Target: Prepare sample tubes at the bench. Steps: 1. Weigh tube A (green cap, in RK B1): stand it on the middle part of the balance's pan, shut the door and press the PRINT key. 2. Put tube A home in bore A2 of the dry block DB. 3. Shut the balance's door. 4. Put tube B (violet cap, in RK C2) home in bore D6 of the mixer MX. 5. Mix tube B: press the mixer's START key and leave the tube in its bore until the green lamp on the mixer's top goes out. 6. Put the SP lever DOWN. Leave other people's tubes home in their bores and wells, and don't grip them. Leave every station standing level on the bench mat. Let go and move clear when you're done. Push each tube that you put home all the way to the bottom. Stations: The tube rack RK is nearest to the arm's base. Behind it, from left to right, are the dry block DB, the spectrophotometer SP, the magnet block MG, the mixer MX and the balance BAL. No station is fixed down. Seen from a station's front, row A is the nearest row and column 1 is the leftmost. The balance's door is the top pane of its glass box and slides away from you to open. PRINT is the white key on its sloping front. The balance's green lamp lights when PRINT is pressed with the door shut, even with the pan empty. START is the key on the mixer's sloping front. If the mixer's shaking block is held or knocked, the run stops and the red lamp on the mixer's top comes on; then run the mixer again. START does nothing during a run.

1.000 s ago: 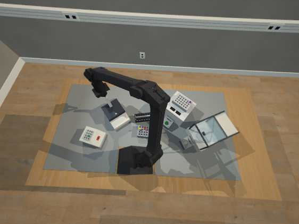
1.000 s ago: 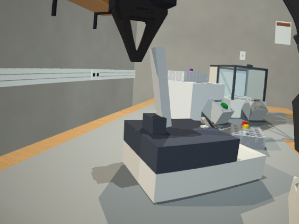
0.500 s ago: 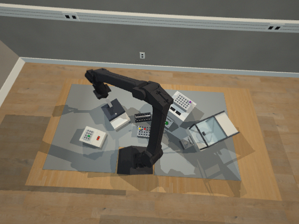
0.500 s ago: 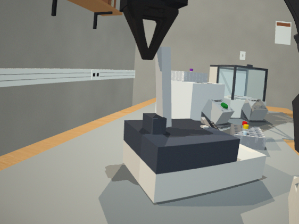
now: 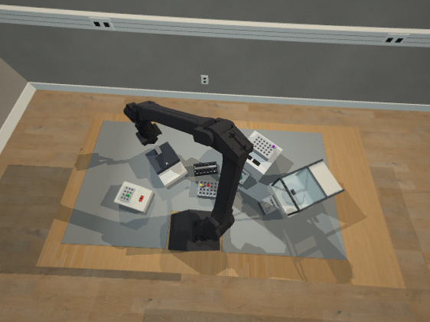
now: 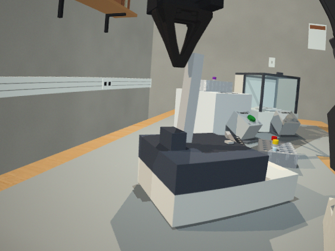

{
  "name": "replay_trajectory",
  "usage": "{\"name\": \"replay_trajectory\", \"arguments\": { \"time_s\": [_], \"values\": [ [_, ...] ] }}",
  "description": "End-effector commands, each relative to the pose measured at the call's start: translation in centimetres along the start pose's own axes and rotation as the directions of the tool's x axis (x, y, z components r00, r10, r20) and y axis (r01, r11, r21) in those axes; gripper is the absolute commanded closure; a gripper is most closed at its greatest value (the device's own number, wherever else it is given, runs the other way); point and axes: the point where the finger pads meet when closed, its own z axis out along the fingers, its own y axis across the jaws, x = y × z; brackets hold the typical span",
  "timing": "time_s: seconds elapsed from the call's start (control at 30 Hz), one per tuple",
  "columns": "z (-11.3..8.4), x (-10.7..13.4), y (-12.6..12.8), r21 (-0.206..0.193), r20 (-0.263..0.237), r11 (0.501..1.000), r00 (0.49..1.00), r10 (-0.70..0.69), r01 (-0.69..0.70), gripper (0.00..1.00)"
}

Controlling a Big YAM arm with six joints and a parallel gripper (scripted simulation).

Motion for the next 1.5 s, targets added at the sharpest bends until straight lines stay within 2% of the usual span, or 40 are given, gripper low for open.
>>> {"name": "replay_trajectory", "arguments": {
  "time_s": [0.0, 0.17, 0.2, 0.27, 0.33, 0.73, 0.77, 0.83, 1.17, 1.3, 1.33, 1.37, 1.47],
  "values": [
    [-1.6, -0.4, 0.5, -0.003, 0.049, 1.000, 0.999, 0.010, -0.010, 1.00],
    [-1.3, 0.1, 0.7, -0.001, 0.042, 1.000, 0.999, 0.006, -0.006, 1.00],
    [-0.2, 0.4, 0.8, 0.000, 0.020, 1.000, 1.000, 0.000, 0.000, 1.00],
    [-1.6, 0.4, 0.3, -0.004, 0.046, 1.000, 0.999, 0.015, -0.014, 1.00],
    [-1.7, 0.7, 0.5, -0.003, 0.049, 1.000, 0.999, 0.010, -0.010, 1.00],
    [-1.5, 2.1, 0.7, -0.002, 0.040, 1.000, 0.999, 0.007, -0.007, 1.00],
    [-0.6, 2.3, 1.0, 0.002, 0.022, 1.000, 1.000, -0.005, 0.005, 1.00],
    [-1.9, 2.4, 0.6, -0.003, 0.048, 1.000, 0.999, 0.009, -0.009, 1.00],
    [-2.0, 3.7, 0.6, -0.003, 0.047, 1.000, 0.999, 0.009, -0.009, 1.00],
    [-1.7, 4.0, 0.7, -0.002, 0.040, 1.000, 0.999, 0.006, -0.006, 1.00],
    [-0.6, 3.8, 0.5, -0.003, 0.019, 1.000, 1.000, 0.008, -0.008, 1.00],
    [-1.7, 3.4, 0.0, -0.005, 0.035, 1.000, 0.999, 0.012, -0.012, 1.00],
    [-1.7, 3.4, 0.0, -0.005, 0.035, 1.000, 0.999, 0.012, -0.012, 1.00]
  ]
}}
